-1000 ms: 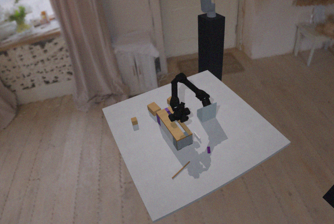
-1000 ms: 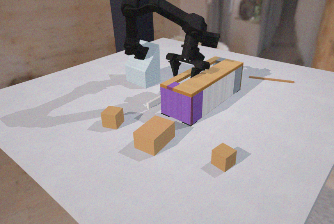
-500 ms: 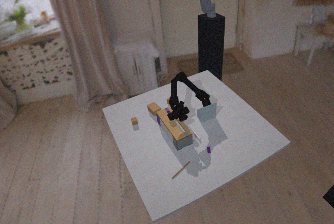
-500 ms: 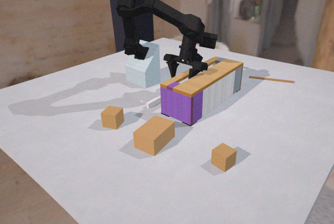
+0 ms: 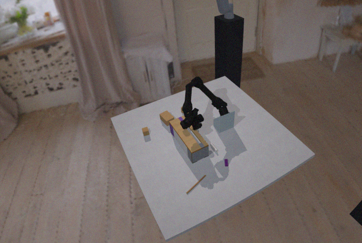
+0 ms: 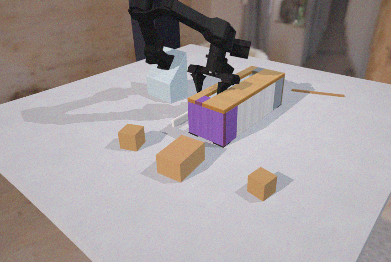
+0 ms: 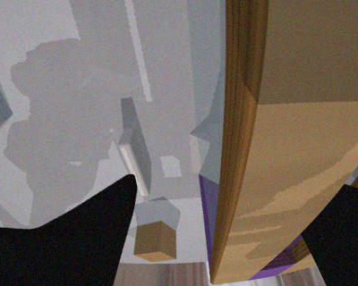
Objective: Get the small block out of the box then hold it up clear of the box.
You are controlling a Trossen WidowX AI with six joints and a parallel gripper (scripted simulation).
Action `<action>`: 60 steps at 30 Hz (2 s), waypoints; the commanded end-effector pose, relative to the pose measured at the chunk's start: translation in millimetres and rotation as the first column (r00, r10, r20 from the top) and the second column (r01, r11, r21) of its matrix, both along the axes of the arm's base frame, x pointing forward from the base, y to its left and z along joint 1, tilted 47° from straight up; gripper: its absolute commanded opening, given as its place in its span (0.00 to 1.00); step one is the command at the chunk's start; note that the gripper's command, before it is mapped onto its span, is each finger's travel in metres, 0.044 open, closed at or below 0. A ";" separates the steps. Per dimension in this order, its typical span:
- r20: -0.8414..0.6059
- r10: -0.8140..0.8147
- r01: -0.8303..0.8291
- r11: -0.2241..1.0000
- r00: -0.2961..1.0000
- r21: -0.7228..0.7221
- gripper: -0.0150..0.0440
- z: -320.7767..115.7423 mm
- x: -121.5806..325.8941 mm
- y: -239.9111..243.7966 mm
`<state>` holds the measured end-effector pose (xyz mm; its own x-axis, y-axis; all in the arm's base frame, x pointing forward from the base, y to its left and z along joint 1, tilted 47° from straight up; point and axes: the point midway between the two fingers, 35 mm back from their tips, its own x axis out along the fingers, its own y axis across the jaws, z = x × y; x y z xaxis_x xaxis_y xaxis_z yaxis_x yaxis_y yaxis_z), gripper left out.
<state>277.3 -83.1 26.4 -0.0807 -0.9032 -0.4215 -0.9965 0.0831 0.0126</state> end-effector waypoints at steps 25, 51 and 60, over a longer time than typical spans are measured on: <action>-0.001 -0.001 0.001 1.000 1.000 -0.007 0.93 19.8 -2.3 -20.3; -0.001 -0.001 0.001 1.000 1.000 -0.008 0.93 29.6 -2.8 -29.7; -0.001 -0.001 0.001 1.000 1.000 -0.008 0.93 29.6 -2.8 -29.7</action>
<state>273.4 -105.4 55.5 -0.0746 -0.9036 -0.4219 -0.9972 0.0688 0.0289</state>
